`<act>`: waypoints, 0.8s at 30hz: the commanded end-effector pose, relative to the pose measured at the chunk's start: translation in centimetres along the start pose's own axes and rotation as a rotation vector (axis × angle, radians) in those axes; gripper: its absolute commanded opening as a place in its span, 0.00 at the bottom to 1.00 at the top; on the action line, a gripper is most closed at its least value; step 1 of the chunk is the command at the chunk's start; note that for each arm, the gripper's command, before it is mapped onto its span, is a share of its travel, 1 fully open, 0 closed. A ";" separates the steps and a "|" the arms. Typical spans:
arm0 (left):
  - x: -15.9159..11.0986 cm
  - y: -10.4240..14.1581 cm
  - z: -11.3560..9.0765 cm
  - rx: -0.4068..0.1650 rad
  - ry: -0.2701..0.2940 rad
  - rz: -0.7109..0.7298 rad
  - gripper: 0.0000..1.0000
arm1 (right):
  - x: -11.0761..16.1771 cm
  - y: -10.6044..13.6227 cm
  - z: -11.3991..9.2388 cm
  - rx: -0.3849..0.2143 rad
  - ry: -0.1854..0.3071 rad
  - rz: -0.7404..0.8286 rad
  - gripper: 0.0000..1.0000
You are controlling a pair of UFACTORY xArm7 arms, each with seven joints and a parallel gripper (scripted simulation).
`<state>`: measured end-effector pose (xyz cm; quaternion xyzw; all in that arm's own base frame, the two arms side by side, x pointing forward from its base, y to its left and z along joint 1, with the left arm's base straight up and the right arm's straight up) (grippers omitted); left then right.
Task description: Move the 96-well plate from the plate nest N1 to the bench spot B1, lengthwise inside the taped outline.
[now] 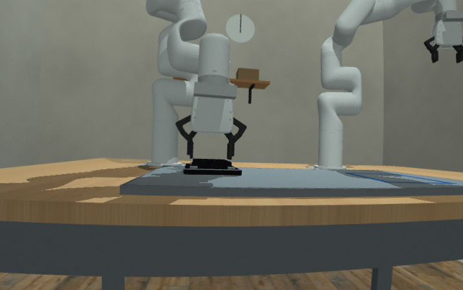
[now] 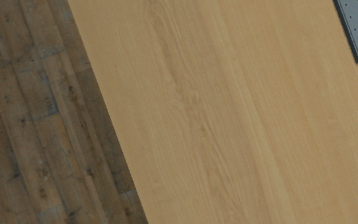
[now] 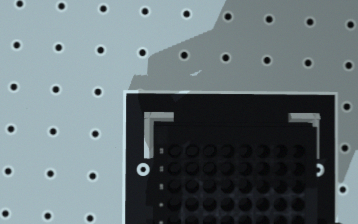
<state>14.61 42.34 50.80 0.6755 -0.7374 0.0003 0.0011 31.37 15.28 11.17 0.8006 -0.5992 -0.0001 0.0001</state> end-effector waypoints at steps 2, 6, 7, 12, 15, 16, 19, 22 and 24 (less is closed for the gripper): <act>0.0 0.0 -0.1 0.001 -0.003 0.000 1.00 | 0.0 -0.1 0.3 0.003 0.000 0.000 1.00; 0.0 0.0 -0.1 0.001 -0.003 0.000 1.00 | 0.0 -0.1 0.6 0.003 0.000 0.000 1.00; 0.0 0.0 -0.1 0.001 -0.003 0.000 1.00 | 0.0 -0.1 0.6 0.003 0.000 0.000 1.00; 0.0 0.0 -0.1 0.001 -0.003 0.000 1.00 | 0.0 -0.1 0.8 0.003 0.000 0.000 1.00; 0.0 0.0 -0.1 0.001 -0.003 0.000 1.00 | 0.0 -0.1 0.8 0.003 0.000 0.000 1.00; 0.0 0.0 -0.1 0.001 -0.003 0.000 1.00 | 0.0 -0.1 0.8 0.003 0.000 0.000 1.00; 0.0 0.0 -0.1 0.001 -0.003 0.000 1.00 | 0.0 -0.1 0.8 0.003 0.000 0.000 1.00; 0.0 0.0 -0.1 0.001 -0.003 0.000 1.00 | 0.0 -0.1 0.8 0.003 0.000 0.000 1.00; 0.0 0.0 -0.1 0.001 -0.003 0.000 1.00 | 0.0 -0.1 0.8 0.003 0.000 0.000 1.00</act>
Point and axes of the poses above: on each arm, the point where the finger pads meet when closed, its own z axis out along the fingers, its own x axis across the jaws, y = z × x, the point moved 6 cm from there along -z, back along the fingers, and after that the axes turned 14 degrees about -z, right-handed, at the moved point
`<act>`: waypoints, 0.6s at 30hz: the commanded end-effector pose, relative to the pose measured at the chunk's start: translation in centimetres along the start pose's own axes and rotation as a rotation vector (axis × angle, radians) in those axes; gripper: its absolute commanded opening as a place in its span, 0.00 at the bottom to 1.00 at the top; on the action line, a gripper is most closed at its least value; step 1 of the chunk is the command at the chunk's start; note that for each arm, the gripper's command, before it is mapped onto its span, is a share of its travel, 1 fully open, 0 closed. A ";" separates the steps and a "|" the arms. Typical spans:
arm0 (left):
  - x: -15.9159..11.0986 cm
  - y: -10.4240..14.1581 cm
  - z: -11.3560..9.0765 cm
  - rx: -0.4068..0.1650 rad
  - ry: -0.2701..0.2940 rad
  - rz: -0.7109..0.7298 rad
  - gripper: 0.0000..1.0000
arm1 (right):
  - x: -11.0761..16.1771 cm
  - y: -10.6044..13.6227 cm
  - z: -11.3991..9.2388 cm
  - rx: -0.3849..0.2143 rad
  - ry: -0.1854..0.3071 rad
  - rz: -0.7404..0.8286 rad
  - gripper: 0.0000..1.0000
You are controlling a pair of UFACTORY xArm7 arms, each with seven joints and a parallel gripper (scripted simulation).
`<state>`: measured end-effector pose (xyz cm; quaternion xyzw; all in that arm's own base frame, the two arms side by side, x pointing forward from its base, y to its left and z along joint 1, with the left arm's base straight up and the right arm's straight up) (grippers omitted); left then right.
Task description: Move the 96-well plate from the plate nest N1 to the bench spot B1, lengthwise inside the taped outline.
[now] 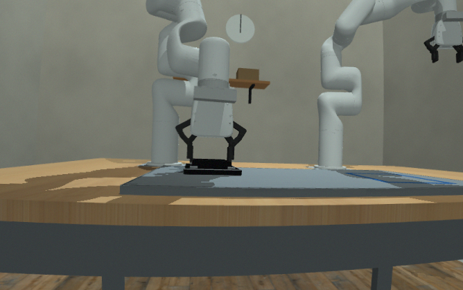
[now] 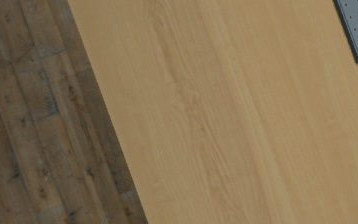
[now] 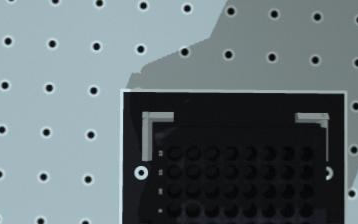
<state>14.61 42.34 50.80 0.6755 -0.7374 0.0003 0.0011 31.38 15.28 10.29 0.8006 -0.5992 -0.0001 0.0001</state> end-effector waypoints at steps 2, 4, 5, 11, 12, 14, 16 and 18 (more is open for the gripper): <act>0.0 0.0 -0.1 0.001 -0.003 0.000 1.00 | 0.0 -0.1 -0.1 0.003 0.000 0.000 1.00; 0.0 0.0 -0.1 0.001 -0.003 0.000 1.00 | 0.0 -0.1 -0.1 0.003 0.000 0.000 1.00; 0.0 0.0 -0.1 0.001 -0.003 0.000 1.00 | 0.0 -0.1 -0.1 0.003 0.000 0.000 1.00; 0.0 0.0 -0.1 0.001 -0.003 0.000 1.00 | 0.0 -0.1 -0.2 0.003 0.000 0.000 0.00; 0.0 0.0 -0.1 0.001 -0.003 0.000 1.00 | 0.0 -0.1 -0.2 0.003 0.000 0.000 0.00; 0.0 0.0 -0.1 0.001 -0.003 0.000 1.00 | 0.0 -0.1 -0.2 0.003 0.000 0.000 0.00; 0.0 0.0 -0.1 0.001 -0.003 0.000 1.00 | 0.0 -0.1 -0.2 0.003 0.000 0.000 0.00; 0.0 0.0 -0.1 0.001 -0.003 0.000 1.00 | 0.0 -0.1 -0.2 0.003 0.000 0.000 0.00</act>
Point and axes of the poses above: on each arm, the point where the finger pads meet when closed, its own z axis out along the fingers, its own x axis across the jaws, y = z × x, the point moved 6 cm from there along -z, back along the fingers, and after that the axes turned 14 degrees about -z, right-handed, at the moved point
